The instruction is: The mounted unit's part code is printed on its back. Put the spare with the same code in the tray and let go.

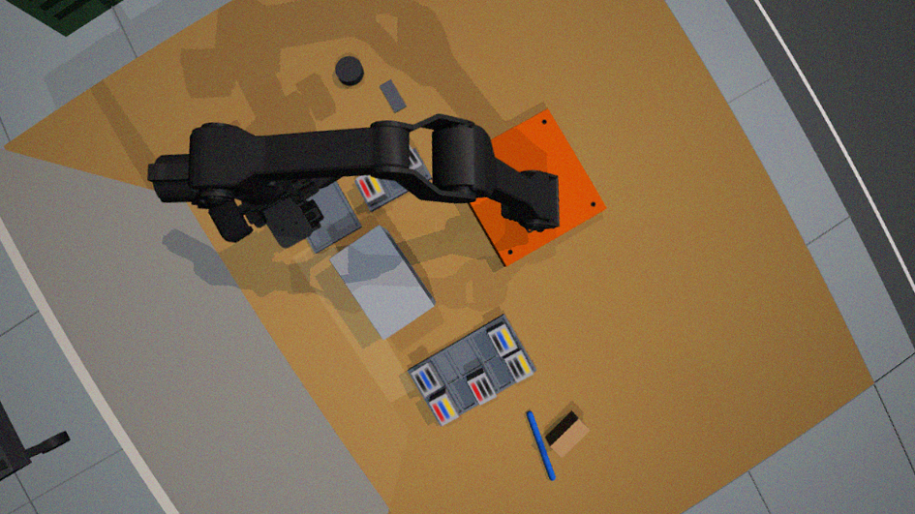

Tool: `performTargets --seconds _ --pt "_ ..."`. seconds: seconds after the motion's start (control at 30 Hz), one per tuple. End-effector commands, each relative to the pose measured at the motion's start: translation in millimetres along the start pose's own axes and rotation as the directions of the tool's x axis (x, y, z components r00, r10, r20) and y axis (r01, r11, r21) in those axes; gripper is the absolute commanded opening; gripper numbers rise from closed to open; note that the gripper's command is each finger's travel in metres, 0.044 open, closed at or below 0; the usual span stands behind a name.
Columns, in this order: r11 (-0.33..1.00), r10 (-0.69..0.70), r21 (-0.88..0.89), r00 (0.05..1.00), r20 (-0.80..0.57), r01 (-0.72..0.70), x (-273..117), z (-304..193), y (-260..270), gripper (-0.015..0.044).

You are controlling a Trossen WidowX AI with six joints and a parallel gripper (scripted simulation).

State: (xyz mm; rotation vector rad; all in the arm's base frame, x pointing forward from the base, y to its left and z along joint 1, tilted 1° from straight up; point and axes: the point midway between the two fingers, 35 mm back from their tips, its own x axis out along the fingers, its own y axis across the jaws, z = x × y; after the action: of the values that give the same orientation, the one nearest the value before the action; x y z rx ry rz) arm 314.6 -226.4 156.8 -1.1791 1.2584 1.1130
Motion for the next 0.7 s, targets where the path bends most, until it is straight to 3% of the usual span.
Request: performTargets --seconds 0.0,0.67 --pt "1.000 0.004 -0.003 1.000 -0.002 -0.004 4.2 -0.7 0.1 0.0000" --pt "1.000 0.003 -0.003 1.000 -0.002 -0.003 19.0 -1.8 -1.7 0.0000"
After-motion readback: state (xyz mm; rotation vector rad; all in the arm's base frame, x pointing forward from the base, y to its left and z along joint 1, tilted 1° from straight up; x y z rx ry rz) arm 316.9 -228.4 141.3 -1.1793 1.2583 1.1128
